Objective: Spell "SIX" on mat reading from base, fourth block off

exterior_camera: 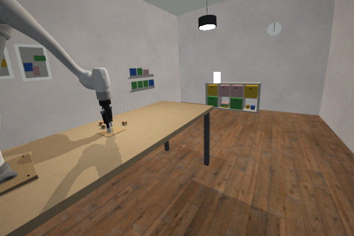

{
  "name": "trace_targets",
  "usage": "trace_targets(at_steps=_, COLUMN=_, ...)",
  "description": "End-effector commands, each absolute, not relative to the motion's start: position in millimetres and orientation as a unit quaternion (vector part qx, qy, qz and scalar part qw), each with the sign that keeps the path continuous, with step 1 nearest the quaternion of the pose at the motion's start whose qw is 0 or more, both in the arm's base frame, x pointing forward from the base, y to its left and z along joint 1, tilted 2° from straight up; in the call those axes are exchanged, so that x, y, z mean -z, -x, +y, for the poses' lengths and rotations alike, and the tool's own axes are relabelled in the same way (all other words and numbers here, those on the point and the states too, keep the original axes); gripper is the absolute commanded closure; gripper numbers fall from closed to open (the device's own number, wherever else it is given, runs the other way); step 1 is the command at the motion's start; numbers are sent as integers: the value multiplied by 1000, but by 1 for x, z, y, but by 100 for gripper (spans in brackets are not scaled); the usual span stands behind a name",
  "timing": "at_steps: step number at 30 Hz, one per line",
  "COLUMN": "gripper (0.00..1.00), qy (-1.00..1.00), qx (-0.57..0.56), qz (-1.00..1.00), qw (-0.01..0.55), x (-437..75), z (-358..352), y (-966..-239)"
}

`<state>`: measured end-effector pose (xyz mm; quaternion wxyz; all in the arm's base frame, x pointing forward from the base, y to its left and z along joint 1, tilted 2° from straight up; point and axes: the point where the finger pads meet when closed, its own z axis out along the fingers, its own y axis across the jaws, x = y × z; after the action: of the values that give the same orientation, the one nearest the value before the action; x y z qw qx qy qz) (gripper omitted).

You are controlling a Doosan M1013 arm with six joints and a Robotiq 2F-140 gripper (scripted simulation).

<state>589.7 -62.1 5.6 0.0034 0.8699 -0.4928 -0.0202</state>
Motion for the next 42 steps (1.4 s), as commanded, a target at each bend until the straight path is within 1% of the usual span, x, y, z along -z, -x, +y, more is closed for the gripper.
trace_targets(at_steps=1, gripper=84, qy=-871, qx=21, qz=-491, qw=2, x=-4, z=-62, y=-589)
trace_targets(at_steps=6, gripper=84, qy=-871, qx=21, qz=-491, qw=2, x=-7, z=-62, y=-589)
trace_targets(at_steps=11, gripper=84, qy=-871, qx=21, qz=-491, qw=2, x=-29, z=-62, y=-590)
trace_targets(at_steps=13, gripper=84, qy=-871, qx=21, qz=-491, qw=2, x=-29, z=-62, y=-590)
trace_targets(at_steps=20, gripper=84, qy=-871, qx=21, qz=-491, qw=2, x=-81, z=-63, y=-592)
trace_targets(at_steps=24, gripper=84, qy=-871, qx=21, qz=-491, qw=2, x=-100, z=-64, y=-593)
trace_targets(at_steps=38, gripper=84, qy=-873, qx=21, qz=-487, qw=2, x=-104, z=-64, y=-593)
trace_targets(at_steps=42, gripper=84, qy=-912, qx=21, qz=-410, qw=1, x=-104, z=-74, y=-594)
